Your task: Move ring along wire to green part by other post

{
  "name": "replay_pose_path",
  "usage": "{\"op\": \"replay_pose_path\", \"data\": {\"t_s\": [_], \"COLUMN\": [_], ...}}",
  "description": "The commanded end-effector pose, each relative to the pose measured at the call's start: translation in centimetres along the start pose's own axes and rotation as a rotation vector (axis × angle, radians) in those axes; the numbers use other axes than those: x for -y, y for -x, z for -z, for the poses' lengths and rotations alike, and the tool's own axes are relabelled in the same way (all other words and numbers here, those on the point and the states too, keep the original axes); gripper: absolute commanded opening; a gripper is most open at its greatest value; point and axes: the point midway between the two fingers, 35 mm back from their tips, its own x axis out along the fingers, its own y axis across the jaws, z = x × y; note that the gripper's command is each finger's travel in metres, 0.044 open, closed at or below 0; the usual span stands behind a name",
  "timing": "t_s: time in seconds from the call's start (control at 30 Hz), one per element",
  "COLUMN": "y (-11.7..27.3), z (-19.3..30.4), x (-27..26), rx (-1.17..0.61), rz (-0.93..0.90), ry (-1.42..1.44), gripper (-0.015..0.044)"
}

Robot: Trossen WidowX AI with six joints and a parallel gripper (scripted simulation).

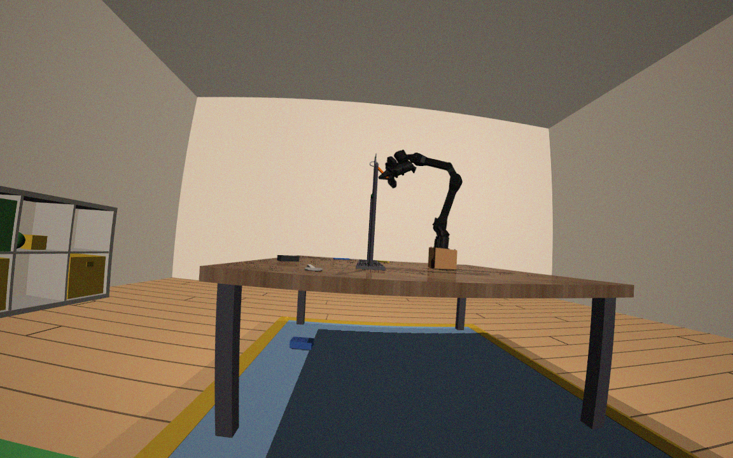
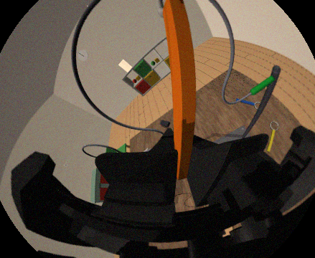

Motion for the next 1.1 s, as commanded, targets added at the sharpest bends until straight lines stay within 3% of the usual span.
{"op": "replay_pose_path", "data": {"t_s": [0.0, 1.07], "y": [0.2, 0.2], "z": [-0.1, -0.4], "x": [0.0, 1.2], "rx": [0.013, 0.061], "rz": [0.025, 0.224], "ry": [0.053, 0.394], "gripper": [-0.015, -0.015]}}
